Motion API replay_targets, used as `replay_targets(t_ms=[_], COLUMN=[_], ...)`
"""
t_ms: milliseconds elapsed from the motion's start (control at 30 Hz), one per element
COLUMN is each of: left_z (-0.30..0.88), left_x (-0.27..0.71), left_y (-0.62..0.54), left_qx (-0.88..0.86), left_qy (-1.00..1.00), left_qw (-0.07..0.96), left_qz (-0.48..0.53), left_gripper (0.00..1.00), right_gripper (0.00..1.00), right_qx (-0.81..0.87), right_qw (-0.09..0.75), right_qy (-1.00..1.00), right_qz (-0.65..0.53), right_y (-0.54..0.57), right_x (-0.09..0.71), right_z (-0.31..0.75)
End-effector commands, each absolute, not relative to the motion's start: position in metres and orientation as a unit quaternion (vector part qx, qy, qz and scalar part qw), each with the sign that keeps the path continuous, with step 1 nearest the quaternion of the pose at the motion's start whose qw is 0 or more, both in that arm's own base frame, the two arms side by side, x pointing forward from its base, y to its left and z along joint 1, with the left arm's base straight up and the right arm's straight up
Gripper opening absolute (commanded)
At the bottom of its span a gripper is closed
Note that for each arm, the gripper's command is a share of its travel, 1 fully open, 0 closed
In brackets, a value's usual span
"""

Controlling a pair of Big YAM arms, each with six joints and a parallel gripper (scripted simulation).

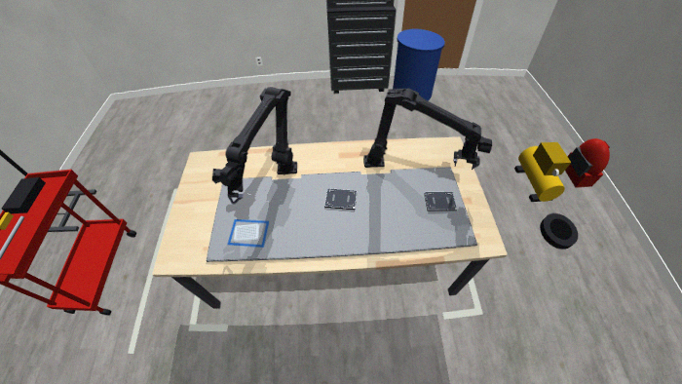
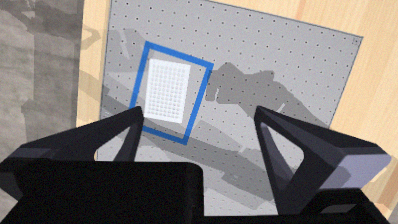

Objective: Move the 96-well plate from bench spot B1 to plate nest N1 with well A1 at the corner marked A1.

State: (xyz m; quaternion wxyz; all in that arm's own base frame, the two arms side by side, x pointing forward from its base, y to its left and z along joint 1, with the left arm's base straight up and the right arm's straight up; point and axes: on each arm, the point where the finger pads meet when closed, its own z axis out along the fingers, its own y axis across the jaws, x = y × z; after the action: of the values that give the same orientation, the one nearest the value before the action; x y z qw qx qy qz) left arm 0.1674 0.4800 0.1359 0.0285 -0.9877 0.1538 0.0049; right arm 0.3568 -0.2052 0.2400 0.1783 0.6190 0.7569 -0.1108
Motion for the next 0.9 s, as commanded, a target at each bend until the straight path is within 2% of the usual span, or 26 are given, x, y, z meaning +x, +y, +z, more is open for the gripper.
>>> replay_targets(t_ms=[0, 300, 867], left_z=[0.162, 0.163, 0.163], left_x=[0.193, 0.224, 0.278], left_y=[0.464, 0.409, 0.313], left_qx=[-0.968, -0.914, -0.752], left_qy=[0.229, 0.347, 0.530], left_qw=[0.100, 0.178, 0.294], left_qz=[0.026, 0.113, 0.259], left_gripper=[1.00, 1.00, 1.00], right_gripper=[1.00, 1.00, 1.00], right_qx=[0.623, 0.604, 0.598], right_qw=[0.212, 0.238, 0.255], right_qy=[0.742, 0.740, 0.737], right_qz=[-0.125, -0.176, -0.186], right_y=[-0.198, -0.186, -0.190], right_x=[0.397, 0.433, 0.446], right_z=[0.195, 0.120, 0.117])
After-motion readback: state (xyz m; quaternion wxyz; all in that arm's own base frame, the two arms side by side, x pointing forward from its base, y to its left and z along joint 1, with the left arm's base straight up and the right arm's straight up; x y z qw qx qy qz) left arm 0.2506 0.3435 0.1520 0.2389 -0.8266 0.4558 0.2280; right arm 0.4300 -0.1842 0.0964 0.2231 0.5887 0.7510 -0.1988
